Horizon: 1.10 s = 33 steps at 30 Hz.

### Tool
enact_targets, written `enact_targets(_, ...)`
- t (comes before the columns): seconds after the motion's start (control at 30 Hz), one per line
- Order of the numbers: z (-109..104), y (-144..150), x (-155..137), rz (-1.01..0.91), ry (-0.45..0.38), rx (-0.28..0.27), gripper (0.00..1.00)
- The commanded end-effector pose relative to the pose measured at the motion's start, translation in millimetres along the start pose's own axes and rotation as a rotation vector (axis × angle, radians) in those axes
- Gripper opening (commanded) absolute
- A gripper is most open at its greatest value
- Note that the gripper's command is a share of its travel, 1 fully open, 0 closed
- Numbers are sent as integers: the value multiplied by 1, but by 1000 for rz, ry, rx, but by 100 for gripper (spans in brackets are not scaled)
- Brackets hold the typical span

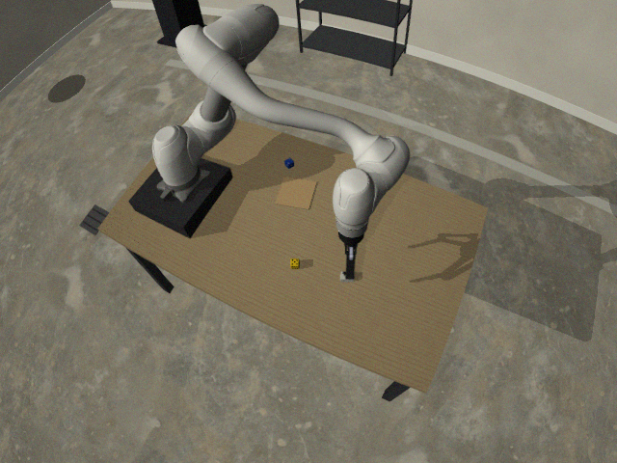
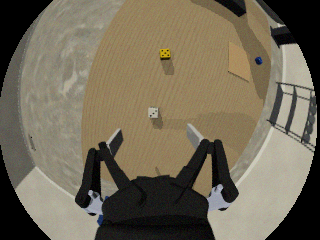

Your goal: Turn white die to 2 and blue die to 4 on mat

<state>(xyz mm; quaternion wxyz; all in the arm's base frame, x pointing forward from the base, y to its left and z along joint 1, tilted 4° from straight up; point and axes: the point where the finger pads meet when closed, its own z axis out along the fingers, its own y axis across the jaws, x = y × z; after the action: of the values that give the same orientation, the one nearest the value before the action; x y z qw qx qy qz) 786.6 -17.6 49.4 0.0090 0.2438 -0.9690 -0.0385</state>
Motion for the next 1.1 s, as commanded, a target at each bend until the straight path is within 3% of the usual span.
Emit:
enact_targets(0.0, 12, -1, 4, 47, 6, 3, 100)
enact_targets(0.23, 28, -1, 12, 133, 6, 4, 100)
enact_targets(0.27, 28, -1, 12, 133, 6, 4, 35)
enact_targets(1.07, 28, -1, 12, 133, 6, 4, 35)
